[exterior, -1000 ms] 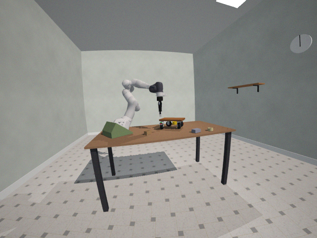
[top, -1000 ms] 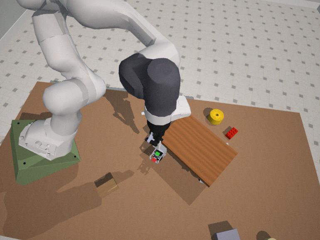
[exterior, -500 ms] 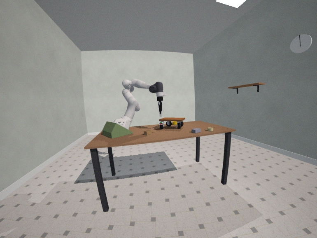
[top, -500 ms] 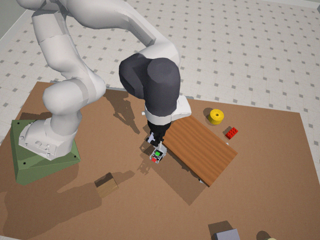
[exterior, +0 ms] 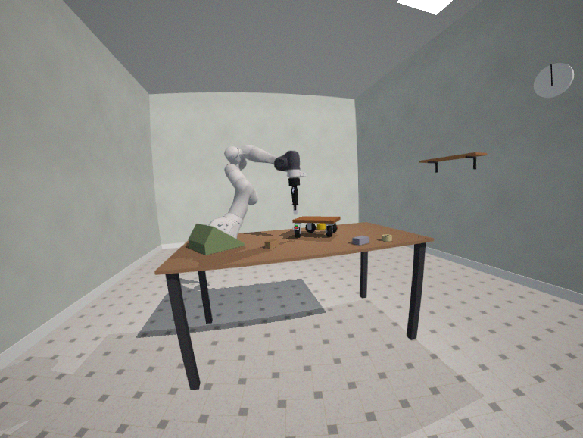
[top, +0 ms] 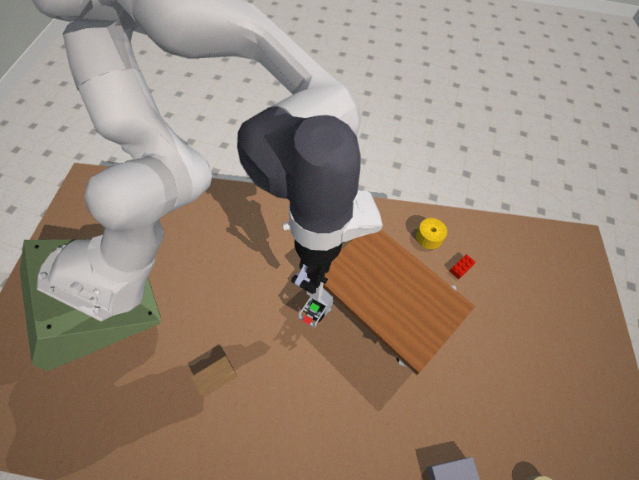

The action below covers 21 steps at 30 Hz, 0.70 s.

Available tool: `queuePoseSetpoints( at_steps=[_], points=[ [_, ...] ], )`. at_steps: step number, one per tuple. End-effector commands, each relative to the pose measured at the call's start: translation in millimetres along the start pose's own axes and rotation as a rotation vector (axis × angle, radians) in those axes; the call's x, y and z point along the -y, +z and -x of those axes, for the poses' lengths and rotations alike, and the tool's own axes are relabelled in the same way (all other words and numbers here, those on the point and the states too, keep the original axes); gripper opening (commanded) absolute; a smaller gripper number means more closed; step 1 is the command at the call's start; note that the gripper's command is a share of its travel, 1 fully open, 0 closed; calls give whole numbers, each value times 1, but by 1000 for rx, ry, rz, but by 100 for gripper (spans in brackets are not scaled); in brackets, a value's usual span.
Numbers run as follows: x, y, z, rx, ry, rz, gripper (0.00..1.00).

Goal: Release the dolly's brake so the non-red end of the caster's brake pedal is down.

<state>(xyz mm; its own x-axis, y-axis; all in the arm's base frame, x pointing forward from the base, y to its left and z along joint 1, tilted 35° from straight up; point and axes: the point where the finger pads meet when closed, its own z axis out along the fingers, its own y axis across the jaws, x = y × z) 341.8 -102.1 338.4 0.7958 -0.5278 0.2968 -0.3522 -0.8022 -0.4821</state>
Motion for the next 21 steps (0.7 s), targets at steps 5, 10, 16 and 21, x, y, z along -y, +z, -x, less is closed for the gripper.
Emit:
queuePoseSetpoints(
  at_steps=[5,10,16,21],
  points=[
    [0,2,0,1,-3,-2,0],
    [0,5,0,1,-5,-3,0],
    [0,10,0,1,-5,-4,0],
    [0,16,0,1,-5,-4,0]
  ],
)
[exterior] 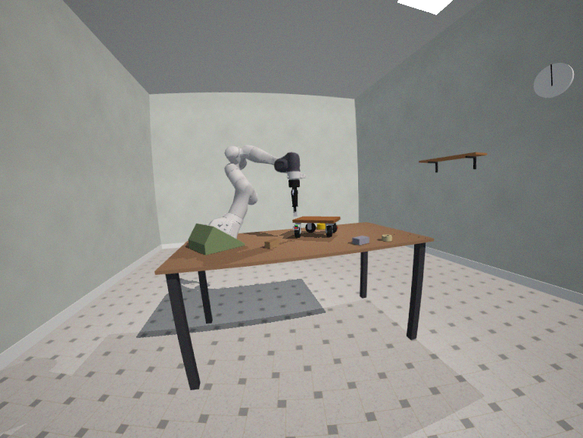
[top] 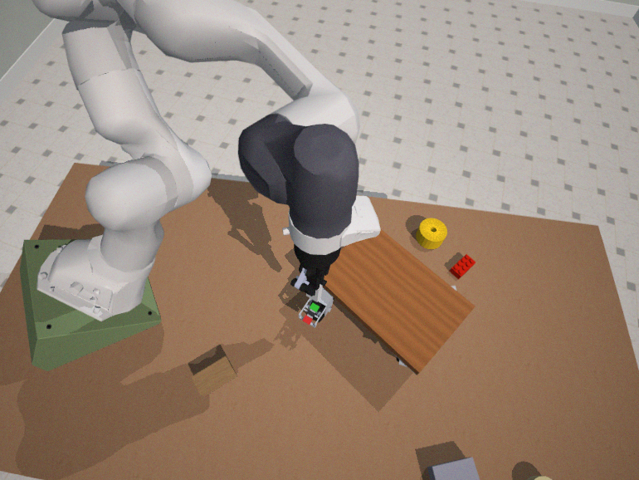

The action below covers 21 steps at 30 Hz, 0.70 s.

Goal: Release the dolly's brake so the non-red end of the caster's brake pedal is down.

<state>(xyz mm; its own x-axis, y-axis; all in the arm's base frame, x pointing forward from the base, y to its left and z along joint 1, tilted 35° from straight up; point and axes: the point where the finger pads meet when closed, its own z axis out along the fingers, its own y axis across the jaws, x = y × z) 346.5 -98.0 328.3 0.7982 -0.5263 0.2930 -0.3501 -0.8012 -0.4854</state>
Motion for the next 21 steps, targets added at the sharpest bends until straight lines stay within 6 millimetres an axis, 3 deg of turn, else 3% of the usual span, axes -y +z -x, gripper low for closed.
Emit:
queuePoseSetpoints(
  at_steps=[1,21],
  points=[
    [0,6,-1,-4,-5,0,0],
    [1,43,-3,-4,-5,0,0]
  ],
)
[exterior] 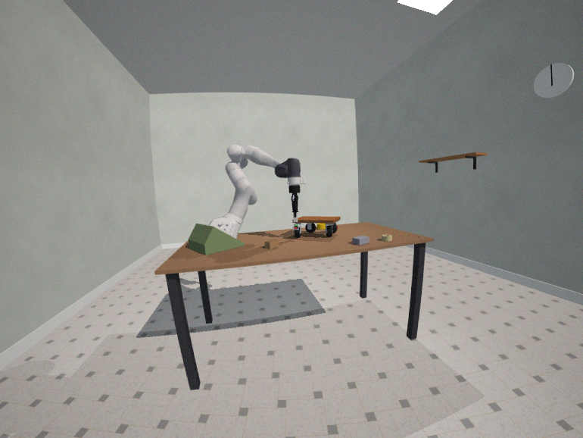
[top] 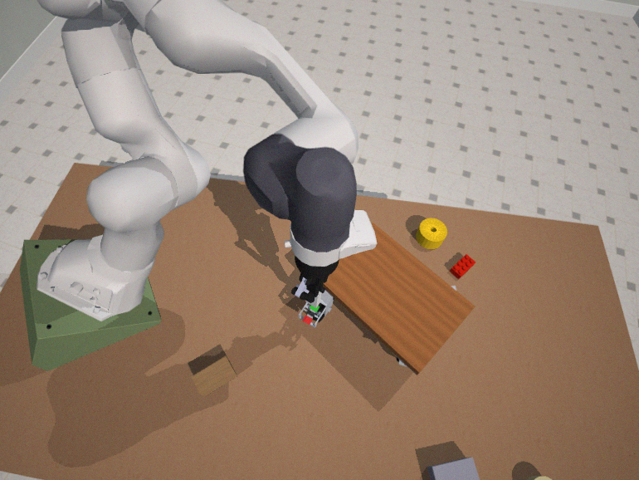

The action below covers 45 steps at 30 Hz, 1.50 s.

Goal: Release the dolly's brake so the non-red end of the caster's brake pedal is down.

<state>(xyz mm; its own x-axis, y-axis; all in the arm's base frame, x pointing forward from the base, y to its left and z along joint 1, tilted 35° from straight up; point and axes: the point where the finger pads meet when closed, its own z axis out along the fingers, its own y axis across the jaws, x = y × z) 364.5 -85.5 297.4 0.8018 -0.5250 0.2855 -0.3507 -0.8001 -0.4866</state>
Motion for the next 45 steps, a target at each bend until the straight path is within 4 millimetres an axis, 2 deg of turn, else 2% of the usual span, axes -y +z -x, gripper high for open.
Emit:
queuePoseSetpoints(
  at_steps=[1,16,45],
  points=[
    [0,6,-4,-12,-7,1,0],
    [0,19,-5,-12,-7,1,0],
    [0,20,-5,-12,-7,1,0]
  ],
)
